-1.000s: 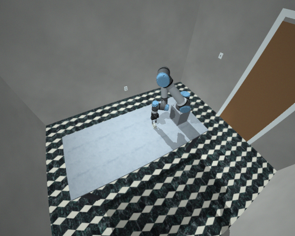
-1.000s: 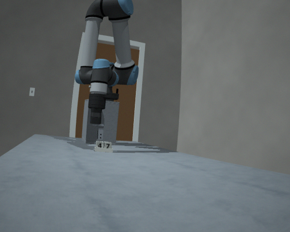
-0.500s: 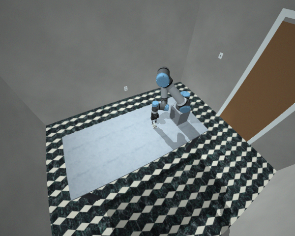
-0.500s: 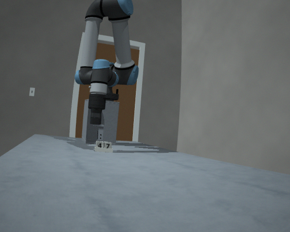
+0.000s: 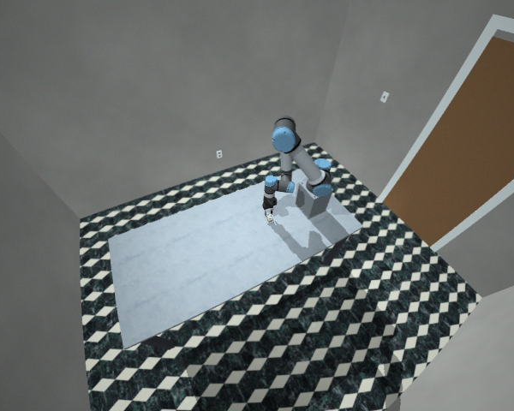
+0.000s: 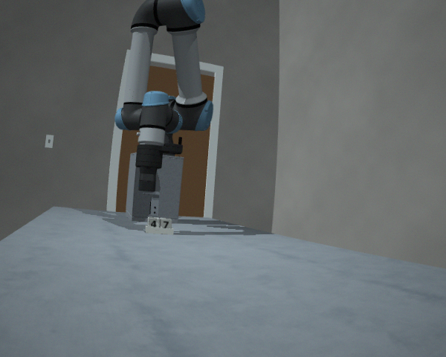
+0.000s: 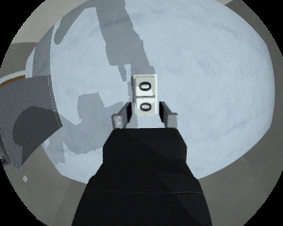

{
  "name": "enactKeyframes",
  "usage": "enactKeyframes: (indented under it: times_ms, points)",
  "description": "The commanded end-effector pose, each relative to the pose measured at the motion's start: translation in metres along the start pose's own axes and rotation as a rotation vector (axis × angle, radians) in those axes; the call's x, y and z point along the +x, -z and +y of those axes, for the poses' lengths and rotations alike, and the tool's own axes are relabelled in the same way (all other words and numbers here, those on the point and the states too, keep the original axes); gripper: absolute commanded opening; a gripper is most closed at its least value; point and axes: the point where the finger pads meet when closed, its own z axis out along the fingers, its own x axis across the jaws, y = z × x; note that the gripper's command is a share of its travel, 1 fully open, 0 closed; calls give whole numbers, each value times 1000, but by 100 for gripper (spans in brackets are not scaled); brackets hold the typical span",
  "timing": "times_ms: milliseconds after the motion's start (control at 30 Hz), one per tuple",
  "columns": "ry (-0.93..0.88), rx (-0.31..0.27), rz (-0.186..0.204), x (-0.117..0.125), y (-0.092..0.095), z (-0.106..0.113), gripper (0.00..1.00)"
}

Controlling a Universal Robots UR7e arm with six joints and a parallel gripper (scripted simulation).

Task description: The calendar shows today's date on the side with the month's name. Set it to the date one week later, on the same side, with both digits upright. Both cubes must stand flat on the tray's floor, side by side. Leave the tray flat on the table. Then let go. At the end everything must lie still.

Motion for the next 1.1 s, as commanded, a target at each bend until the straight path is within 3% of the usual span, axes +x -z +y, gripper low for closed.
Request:
enactKeyframes:
  times_ms: [0, 667, 1067]
  points:
    - [0, 0, 1, 0, 0, 0, 90]
    - [0, 0, 1, 0, -4, 0, 90]
    - [0, 0, 1, 0, -25, 0, 90]
